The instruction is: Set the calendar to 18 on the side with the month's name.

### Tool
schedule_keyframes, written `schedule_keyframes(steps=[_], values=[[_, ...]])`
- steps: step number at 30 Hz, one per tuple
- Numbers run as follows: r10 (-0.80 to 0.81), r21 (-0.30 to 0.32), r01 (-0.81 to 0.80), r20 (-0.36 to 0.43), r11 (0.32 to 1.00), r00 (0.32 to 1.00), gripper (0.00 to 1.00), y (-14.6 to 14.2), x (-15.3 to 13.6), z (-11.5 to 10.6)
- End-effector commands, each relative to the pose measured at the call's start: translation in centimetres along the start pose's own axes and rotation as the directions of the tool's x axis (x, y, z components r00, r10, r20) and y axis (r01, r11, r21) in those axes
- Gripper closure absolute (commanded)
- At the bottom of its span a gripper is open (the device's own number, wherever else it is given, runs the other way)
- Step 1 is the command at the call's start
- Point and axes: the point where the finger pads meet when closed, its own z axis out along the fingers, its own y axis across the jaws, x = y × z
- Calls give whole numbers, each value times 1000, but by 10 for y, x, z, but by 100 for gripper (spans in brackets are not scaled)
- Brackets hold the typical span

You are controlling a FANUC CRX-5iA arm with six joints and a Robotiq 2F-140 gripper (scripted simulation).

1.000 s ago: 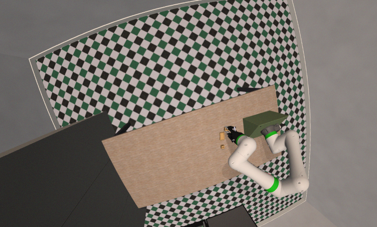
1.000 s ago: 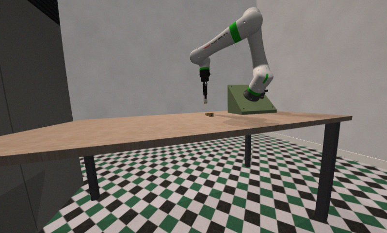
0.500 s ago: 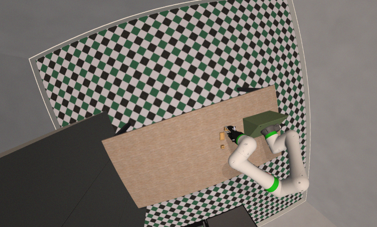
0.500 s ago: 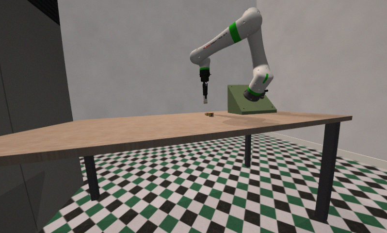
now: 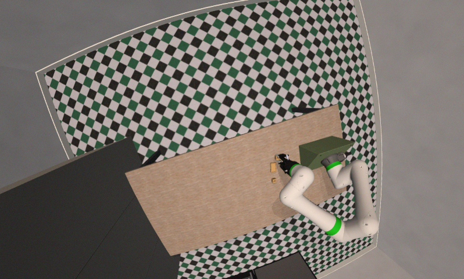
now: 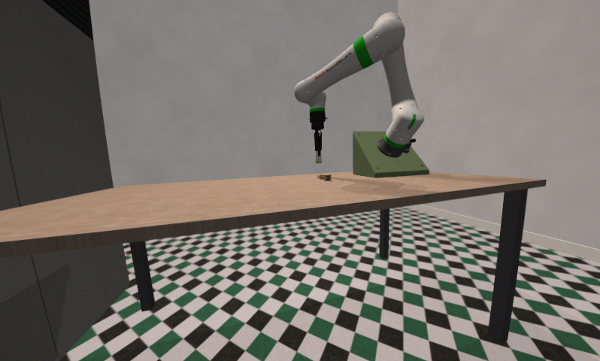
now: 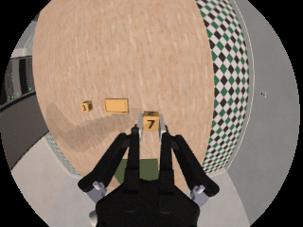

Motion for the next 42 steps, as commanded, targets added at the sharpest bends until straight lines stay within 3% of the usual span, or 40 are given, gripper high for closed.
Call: schedule_keyframes(steps=[1, 3, 12, 18, 42], values=[[0, 0, 0, -1, 1000, 1000, 83, 0, 0, 14], [0, 0, 0, -1, 1000, 1000, 83, 0, 0, 14], [0, 0, 0, -1, 1000, 1000, 83, 1, 0, 58], [0, 0, 0, -1, 1000, 1000, 83, 1, 0, 74], [0, 0, 0, -1, 1000, 1000, 83, 1, 0, 78]])
